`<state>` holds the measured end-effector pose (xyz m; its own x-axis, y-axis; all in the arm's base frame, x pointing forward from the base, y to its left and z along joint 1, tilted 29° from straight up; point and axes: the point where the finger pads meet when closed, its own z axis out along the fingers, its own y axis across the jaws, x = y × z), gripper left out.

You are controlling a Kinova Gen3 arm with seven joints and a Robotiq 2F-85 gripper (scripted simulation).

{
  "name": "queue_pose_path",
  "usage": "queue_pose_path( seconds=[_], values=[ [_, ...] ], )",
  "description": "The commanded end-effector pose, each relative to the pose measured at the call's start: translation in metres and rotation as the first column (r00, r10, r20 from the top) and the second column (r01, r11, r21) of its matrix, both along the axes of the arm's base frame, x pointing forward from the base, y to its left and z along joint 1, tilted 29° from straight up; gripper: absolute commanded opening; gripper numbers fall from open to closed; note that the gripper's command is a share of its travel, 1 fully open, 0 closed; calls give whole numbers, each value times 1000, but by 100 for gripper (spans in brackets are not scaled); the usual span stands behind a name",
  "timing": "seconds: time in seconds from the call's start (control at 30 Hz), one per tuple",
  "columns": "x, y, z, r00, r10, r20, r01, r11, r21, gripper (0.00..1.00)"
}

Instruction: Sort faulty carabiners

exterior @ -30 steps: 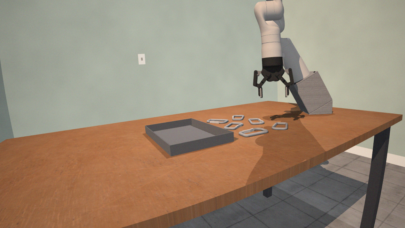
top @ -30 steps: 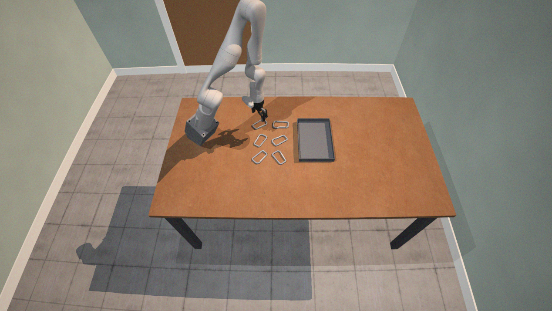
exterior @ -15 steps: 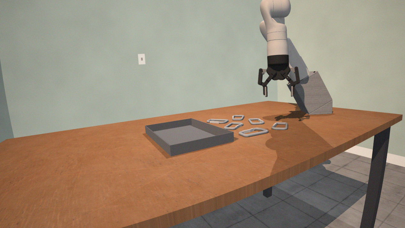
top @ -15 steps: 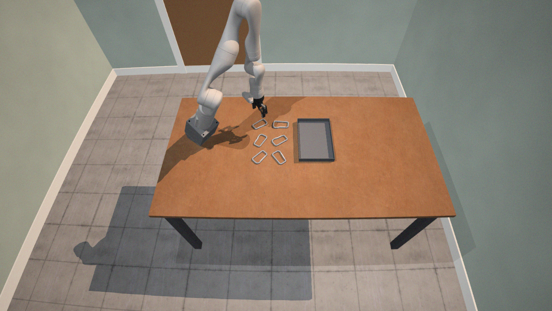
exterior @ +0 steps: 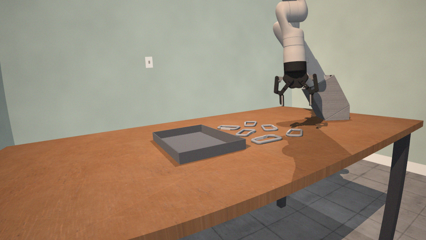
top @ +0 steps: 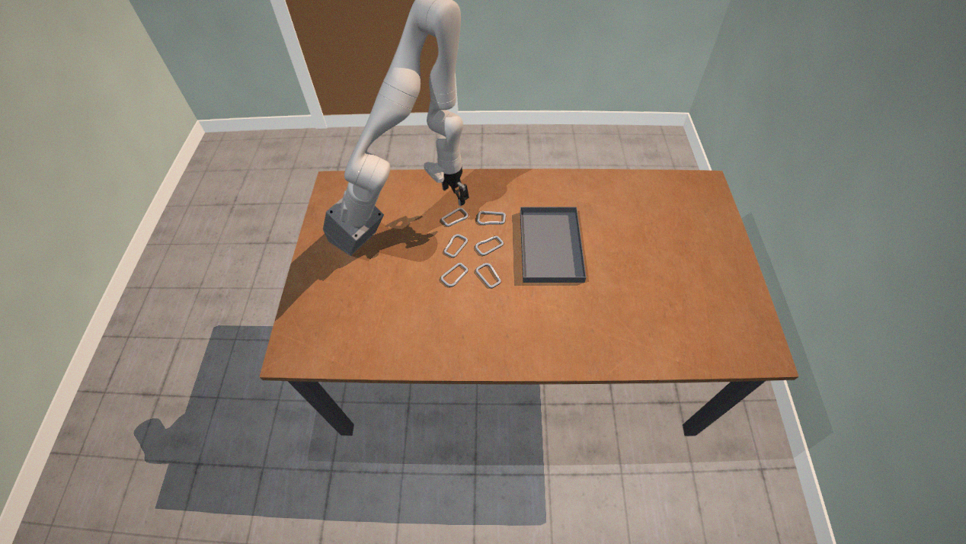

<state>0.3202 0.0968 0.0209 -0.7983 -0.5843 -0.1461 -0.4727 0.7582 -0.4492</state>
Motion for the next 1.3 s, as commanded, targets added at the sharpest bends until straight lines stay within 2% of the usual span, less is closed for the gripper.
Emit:
queue_pose_path(
  seconds=[0.0, 0.3, 0.33, 1.27],
  values=[
    [3, -15, -11, 1000, -21, -7, 21, 1000, -21, 100],
    [3, -15, -11, 1000, -21, -7, 21, 1000, -21, 100],
    [21, -30, -56, 1000, -17, -5, 17, 1000, -16, 100],
    [21, -31, -55, 1000, -19, -7, 19, 1000, -22, 100]
  ],
)
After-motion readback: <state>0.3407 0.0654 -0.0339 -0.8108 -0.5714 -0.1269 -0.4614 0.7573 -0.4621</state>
